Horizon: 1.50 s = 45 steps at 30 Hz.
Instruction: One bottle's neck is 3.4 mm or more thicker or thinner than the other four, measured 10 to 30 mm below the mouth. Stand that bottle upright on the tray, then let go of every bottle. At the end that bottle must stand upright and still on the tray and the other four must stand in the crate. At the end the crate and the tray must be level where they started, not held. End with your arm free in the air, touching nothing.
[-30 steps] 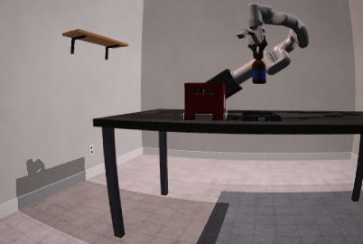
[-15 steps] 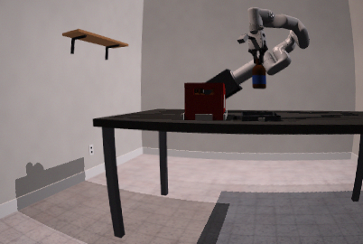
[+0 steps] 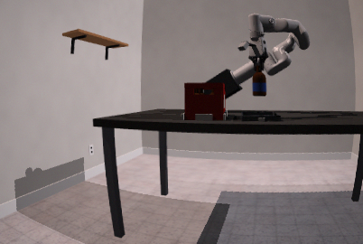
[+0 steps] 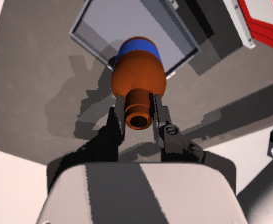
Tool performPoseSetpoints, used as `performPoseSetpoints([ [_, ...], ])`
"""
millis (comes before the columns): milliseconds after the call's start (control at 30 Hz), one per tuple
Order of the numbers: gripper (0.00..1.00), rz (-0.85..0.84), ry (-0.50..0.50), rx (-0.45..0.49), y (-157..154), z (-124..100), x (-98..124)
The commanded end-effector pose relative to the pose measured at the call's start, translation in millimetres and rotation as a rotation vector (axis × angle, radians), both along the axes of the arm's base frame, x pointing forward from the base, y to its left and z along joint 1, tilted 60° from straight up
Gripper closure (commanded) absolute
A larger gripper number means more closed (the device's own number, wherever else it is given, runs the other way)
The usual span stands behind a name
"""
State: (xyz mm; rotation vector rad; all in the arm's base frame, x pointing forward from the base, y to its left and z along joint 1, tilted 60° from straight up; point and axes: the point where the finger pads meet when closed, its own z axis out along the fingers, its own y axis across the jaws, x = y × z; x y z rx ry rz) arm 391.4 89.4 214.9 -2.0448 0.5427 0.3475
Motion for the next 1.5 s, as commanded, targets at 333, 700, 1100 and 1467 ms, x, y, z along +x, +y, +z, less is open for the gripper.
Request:
performPoseSetpoints([
  [333, 1.0, -0.002, -0.003, -0.001, 36.6, -21.0, 0.4],
  [700, 1.0, -0.002, -0.003, -0.001, 58.9, -33.9, -0.2],
  [1100, 1.0, -0.002, -0.003, -0.001, 71.3, -41.0, -0.5],
  [1467, 1.0, -0.002, -0.003, -0.001, 75.9, -43.7, -0.7],
])
